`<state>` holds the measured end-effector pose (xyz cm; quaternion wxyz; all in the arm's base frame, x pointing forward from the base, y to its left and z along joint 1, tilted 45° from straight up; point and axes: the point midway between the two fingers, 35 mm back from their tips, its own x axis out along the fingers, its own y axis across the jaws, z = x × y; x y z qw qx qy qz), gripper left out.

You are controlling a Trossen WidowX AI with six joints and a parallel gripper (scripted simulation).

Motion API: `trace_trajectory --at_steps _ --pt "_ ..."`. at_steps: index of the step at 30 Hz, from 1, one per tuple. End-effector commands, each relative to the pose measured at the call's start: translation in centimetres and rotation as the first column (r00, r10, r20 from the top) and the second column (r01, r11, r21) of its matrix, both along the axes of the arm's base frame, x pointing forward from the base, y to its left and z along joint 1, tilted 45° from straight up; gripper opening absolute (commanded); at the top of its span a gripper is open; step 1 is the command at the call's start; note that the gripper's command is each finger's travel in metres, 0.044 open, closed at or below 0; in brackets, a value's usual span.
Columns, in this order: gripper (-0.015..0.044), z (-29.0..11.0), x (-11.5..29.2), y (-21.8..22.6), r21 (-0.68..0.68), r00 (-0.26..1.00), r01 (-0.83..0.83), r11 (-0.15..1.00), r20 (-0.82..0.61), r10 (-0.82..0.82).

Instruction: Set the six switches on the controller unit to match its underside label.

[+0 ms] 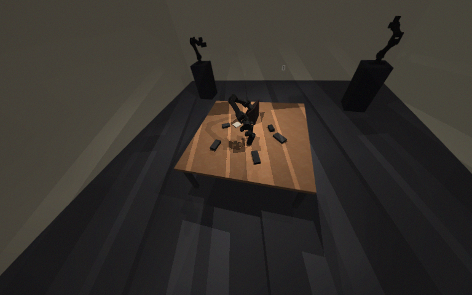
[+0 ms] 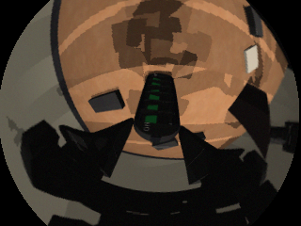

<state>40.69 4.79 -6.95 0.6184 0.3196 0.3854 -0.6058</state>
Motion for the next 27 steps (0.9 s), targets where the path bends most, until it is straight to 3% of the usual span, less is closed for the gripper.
trace_trajectory --at_steps 1,27 --pt "0.0336 0.4 0.2 -0.6 0.001 1.000 0.004 1.000 0.006 -0.004" --pt "0.0338 1.6 0.3 -1.4 -0.040 1.000 0.001 0.999 0.008 0.000"
